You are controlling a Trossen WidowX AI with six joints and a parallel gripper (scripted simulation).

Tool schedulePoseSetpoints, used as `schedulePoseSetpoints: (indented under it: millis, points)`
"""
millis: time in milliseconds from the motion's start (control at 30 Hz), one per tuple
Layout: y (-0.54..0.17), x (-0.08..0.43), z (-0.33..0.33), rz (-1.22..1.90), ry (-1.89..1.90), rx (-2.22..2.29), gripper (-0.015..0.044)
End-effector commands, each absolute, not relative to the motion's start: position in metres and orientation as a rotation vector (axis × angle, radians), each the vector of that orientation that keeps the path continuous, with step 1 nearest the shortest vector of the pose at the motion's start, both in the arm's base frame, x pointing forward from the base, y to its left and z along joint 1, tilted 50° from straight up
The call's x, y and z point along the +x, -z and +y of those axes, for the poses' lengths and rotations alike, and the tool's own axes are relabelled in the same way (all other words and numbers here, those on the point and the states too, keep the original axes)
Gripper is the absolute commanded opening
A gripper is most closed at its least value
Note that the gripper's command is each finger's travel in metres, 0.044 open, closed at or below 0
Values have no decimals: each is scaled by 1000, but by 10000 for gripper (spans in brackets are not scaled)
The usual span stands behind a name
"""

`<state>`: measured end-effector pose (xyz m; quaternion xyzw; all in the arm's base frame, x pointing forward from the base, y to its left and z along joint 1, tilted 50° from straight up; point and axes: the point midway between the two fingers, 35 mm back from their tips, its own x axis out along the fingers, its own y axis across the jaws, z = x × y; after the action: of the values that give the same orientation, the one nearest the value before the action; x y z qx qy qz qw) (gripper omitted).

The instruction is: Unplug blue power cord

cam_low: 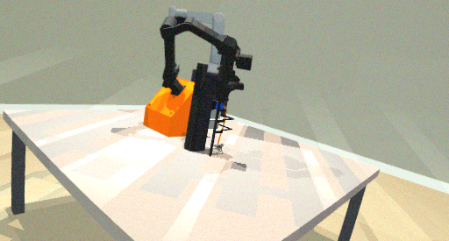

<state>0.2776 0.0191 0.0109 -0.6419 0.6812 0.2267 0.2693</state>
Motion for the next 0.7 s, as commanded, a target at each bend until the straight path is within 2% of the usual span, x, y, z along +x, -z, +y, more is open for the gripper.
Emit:
schedulePoseSetpoints:
  millis: [0, 667]
  points:
    - [-8, 278, 22, 1837, -613, -1730, 0]
    - [15, 282, 44, 1836, -616, -1731, 0]
